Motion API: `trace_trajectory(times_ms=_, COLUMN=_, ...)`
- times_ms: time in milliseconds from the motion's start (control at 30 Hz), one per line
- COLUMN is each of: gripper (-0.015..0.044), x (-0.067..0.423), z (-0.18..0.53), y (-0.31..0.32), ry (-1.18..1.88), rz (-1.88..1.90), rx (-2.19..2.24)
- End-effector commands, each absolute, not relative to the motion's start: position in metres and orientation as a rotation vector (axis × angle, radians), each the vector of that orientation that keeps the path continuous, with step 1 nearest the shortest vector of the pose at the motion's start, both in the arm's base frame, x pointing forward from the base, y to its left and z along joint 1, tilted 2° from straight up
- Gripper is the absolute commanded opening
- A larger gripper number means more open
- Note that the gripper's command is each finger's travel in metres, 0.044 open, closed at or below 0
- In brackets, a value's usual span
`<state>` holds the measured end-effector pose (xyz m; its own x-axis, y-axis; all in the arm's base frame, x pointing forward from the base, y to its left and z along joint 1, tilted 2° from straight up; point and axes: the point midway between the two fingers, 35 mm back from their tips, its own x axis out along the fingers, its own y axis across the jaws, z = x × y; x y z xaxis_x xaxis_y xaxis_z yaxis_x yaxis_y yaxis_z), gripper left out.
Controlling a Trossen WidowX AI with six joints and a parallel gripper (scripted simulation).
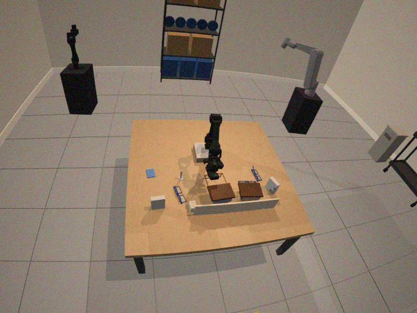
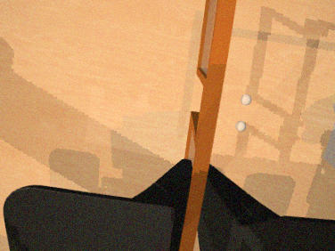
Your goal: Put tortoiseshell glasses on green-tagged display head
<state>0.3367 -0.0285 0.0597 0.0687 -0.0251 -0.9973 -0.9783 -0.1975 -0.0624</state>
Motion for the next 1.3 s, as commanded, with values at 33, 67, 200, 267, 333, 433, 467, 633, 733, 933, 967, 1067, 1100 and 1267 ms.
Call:
trace_trajectory(times_ms=33, gripper=0.0, x=0.344, z=0.061, y=-0.028, ry=1.088, rz=1.279, rx=-1.411)
trace_trajectory(times_ms=67, gripper=0.0, x=0.346, z=0.062, y=-0.027, ry=1.088, rz=1.279, rx=-1.411)
trace_trajectory(times_ms=200, gripper=0.0, x=0.352, z=0.062, y=-0.026, ry=1.087, rz=1.279, rx=-1.411)
trace_trajectory(times_ms=267, gripper=0.0, x=0.355, z=0.062, y=-0.026, ry=1.086, rz=1.28, rx=-1.41)
trace_trajectory(times_ms=333, gripper=0.0, x=0.358, z=0.063, y=-0.025, ry=1.086, rz=1.28, rx=-1.41)
trace_trajectory(times_ms=433, gripper=0.0, x=0.362, z=0.063, y=-0.024, ry=1.084, rz=1.281, rx=-1.408)
trace_trajectory(times_ms=467, gripper=0.0, x=0.363, z=0.063, y=-0.024, ry=1.083, rz=1.281, rx=-1.407)
trace_trajectory(times_ms=633, gripper=0.0, x=0.371, z=0.063, y=-0.023, ry=1.082, rz=1.282, rx=-1.406)
trace_trajectory(times_ms=733, gripper=0.0, x=0.375, z=0.064, y=-0.022, ry=1.081, rz=1.282, rx=-1.406)
trace_trajectory(times_ms=933, gripper=0.0, x=0.383, z=0.064, y=-0.02, ry=1.08, rz=1.282, rx=-1.406)
trace_trajectory(times_ms=967, gripper=0.0, x=0.385, z=0.064, y=-0.02, ry=1.08, rz=1.282, rx=-1.406)
trace_trajectory(times_ms=1067, gripper=0.0, x=0.389, z=0.065, y=-0.019, ry=1.08, rz=1.281, rx=-1.406)
trace_trajectory(times_ms=1100, gripper=0.0, x=0.391, z=0.065, y=-0.019, ry=1.08, rz=1.281, rx=-1.406)
trace_trajectory(times_ms=1267, gripper=0.0, x=0.398, z=0.064, y=-0.017, ry=1.08, rz=1.281, rx=-1.406)
